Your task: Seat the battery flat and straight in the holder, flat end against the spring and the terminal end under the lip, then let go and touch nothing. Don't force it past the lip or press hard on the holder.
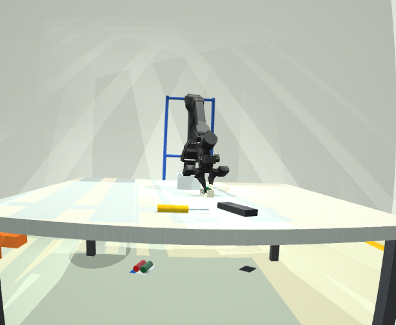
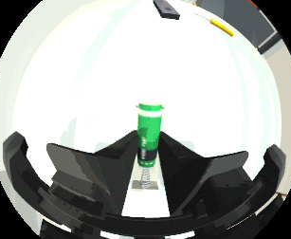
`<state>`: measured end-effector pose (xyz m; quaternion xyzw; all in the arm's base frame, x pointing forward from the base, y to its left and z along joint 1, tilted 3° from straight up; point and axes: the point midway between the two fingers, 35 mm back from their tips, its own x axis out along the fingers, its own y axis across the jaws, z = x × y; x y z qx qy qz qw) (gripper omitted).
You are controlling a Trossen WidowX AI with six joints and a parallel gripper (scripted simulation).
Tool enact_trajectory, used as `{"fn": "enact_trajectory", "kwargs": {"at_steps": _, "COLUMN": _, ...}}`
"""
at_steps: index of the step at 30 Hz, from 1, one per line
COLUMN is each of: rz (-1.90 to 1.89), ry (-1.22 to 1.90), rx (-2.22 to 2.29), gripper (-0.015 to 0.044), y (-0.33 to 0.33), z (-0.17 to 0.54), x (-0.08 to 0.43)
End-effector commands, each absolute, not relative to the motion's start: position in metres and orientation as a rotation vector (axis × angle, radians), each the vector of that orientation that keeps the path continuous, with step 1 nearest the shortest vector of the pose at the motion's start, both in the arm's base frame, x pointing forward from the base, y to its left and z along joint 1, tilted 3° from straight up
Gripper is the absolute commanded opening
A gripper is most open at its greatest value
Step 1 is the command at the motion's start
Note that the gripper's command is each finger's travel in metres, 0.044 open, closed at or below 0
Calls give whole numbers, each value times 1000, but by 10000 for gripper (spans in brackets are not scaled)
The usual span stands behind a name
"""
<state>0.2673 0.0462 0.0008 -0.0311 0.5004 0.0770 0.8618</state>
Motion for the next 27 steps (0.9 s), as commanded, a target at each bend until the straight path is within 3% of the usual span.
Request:
{"fn": "enact_trajectory", "kwargs": {"at_steps": 1, "rz": 156, "ry": 1020, "rx": -60, "gripper": 58, "y": 45, "z": 1, "x": 266}}
{"fn": "enact_trajectory", "kwargs": {"at_steps": 27, "rz": 158, "ry": 994, "rx": -57, "gripper": 58, "y": 43, "z": -4, "x": 248}}
